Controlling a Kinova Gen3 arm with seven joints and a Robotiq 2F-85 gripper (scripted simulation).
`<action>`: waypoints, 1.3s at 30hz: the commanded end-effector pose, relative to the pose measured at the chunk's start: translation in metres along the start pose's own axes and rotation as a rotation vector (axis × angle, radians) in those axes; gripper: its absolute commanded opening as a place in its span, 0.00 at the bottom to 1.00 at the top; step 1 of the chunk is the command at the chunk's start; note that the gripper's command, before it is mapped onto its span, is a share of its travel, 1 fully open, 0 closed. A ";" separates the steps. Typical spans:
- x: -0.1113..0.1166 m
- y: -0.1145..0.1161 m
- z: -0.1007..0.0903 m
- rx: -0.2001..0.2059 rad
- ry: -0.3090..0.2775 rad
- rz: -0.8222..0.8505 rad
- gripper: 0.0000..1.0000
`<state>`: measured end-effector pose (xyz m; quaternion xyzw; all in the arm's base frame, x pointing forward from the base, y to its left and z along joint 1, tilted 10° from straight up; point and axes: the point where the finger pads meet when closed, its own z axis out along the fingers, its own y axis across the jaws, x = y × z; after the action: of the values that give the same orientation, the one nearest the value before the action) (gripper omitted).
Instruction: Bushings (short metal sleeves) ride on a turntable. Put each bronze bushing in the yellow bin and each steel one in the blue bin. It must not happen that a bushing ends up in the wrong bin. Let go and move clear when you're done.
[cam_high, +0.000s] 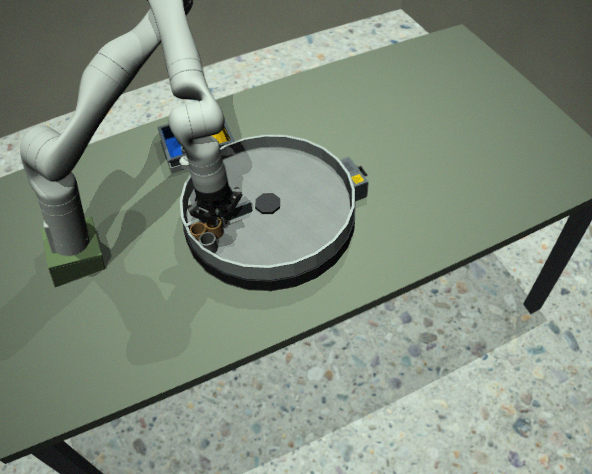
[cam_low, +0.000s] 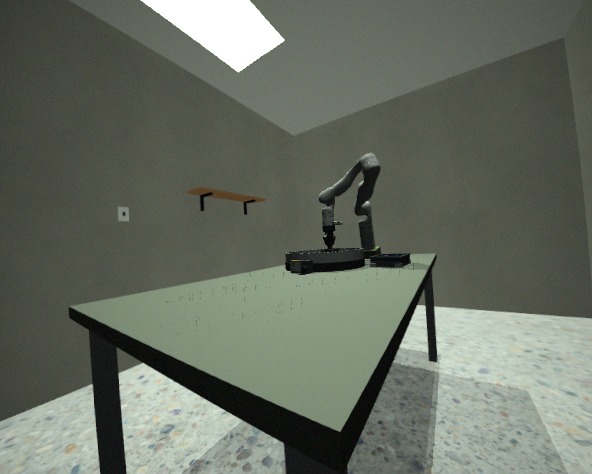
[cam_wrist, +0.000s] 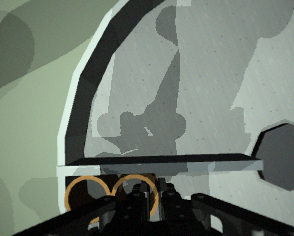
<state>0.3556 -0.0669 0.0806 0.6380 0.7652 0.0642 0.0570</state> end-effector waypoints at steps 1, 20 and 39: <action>0.000 0.000 0.000 -0.001 0.000 0.000 0.00; 0.000 0.000 -0.002 0.001 0.000 0.001 0.00; 0.000 0.000 -0.008 0.005 0.000 0.003 0.00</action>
<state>0.3545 -0.0675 0.0874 0.6393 0.7645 0.0618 0.0550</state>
